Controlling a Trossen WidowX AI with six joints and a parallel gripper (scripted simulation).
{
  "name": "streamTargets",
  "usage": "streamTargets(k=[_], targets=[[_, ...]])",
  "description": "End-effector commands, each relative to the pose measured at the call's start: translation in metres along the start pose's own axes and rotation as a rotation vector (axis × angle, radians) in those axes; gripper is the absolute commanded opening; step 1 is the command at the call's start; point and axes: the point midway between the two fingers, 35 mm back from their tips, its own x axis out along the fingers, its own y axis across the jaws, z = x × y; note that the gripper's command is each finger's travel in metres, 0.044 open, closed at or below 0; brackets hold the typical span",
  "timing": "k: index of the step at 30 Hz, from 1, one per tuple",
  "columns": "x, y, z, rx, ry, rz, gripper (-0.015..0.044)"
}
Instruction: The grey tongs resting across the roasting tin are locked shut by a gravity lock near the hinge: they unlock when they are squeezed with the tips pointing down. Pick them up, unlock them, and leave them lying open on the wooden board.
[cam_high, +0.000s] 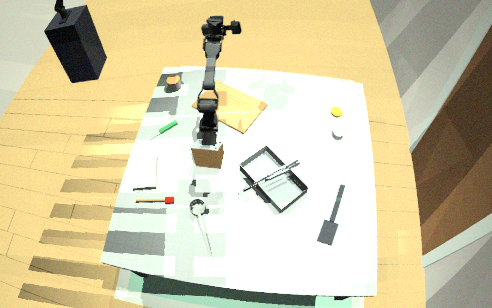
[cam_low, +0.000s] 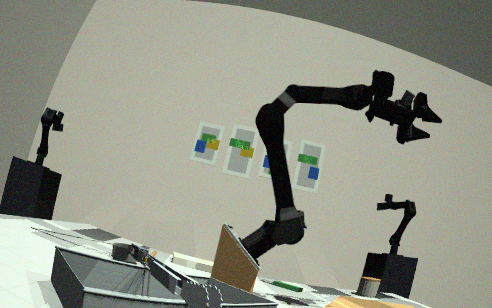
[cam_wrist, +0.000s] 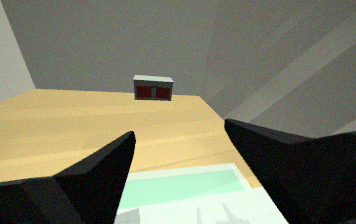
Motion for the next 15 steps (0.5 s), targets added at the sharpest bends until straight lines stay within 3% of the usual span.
streamTargets(k=[1, 6, 15], targets=[[0.002, 0.001, -0.002, 0.001, 0.006, -0.001, 0.0426], [0.027, 0.011, -0.026, 0.013, 0.098, -0.034, 0.044], [0.095, -0.003, -0.136, 0.112, 0.421, -0.219, 0.044]])
